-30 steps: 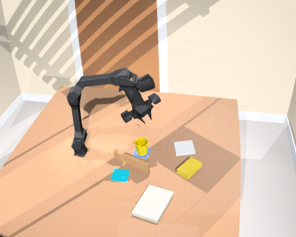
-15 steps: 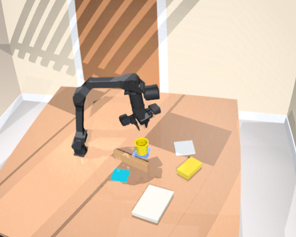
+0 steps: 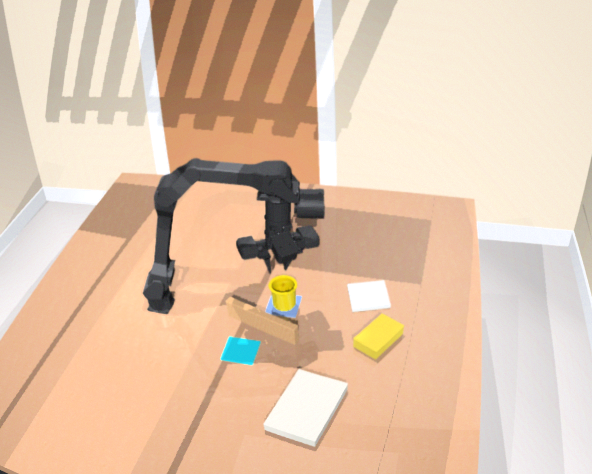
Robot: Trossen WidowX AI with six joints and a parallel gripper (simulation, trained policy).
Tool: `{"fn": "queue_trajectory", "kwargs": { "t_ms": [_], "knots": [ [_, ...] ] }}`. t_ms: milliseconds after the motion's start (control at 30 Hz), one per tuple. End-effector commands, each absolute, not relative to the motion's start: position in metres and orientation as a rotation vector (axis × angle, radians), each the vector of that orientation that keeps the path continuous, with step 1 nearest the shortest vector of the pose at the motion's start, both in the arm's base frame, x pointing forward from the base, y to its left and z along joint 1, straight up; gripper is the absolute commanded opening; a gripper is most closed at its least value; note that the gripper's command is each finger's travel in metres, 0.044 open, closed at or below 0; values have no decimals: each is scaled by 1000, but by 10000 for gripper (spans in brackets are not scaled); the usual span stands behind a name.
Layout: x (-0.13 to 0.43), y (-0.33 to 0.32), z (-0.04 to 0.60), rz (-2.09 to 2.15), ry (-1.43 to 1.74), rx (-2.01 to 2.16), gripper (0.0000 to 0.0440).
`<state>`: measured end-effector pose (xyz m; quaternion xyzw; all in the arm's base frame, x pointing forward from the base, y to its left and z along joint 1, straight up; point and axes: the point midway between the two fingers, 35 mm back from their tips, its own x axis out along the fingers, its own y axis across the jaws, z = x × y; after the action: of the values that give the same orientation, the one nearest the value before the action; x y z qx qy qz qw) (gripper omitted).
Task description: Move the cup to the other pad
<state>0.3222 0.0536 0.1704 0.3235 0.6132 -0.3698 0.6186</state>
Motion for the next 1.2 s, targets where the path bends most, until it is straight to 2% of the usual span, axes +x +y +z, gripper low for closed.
{"fn": "queue_trajectory", "kwargs": {
  "t_ms": [0, 900, 967, 1167],
  "knots": [
    [320, 53, 158, -890, 1427, 733, 175],
    [308, 51, 69, -949, 1522, 624, 190],
    [307, 50, 66, -939, 1524, 617, 165],
    [305, 46, 64, -910, 1525, 588, 25]
  ]
}}
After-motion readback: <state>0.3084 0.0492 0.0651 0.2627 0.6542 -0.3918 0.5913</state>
